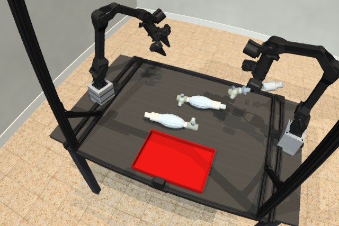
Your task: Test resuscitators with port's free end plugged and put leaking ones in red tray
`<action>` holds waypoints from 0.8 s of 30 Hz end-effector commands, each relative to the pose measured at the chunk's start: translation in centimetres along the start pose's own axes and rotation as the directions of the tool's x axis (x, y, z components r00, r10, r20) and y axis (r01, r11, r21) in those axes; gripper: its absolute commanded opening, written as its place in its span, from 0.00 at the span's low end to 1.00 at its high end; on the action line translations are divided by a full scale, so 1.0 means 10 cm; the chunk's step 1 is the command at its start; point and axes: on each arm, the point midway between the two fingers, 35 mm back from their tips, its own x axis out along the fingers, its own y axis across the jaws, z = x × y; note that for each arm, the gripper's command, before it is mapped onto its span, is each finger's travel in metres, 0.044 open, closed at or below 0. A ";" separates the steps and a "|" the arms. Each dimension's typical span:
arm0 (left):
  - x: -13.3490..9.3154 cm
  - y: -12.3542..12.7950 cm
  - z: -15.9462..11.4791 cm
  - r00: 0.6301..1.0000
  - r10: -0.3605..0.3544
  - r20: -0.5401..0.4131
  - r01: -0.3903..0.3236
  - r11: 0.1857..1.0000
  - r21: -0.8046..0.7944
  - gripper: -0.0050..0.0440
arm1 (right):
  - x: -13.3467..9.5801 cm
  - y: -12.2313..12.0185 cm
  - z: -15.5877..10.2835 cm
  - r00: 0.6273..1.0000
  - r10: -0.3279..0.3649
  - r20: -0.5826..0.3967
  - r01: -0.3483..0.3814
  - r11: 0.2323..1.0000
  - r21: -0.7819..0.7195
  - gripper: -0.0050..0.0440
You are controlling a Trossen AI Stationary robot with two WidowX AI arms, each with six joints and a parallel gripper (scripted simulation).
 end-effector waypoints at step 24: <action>-0.01 0.00 0.01 1.000 0.002 0.004 -0.002 1.000 0.003 1.00 | 0.71 1.60 -0.21 0.871 0.040 0.489 0.046 0.986 -0.162 0.10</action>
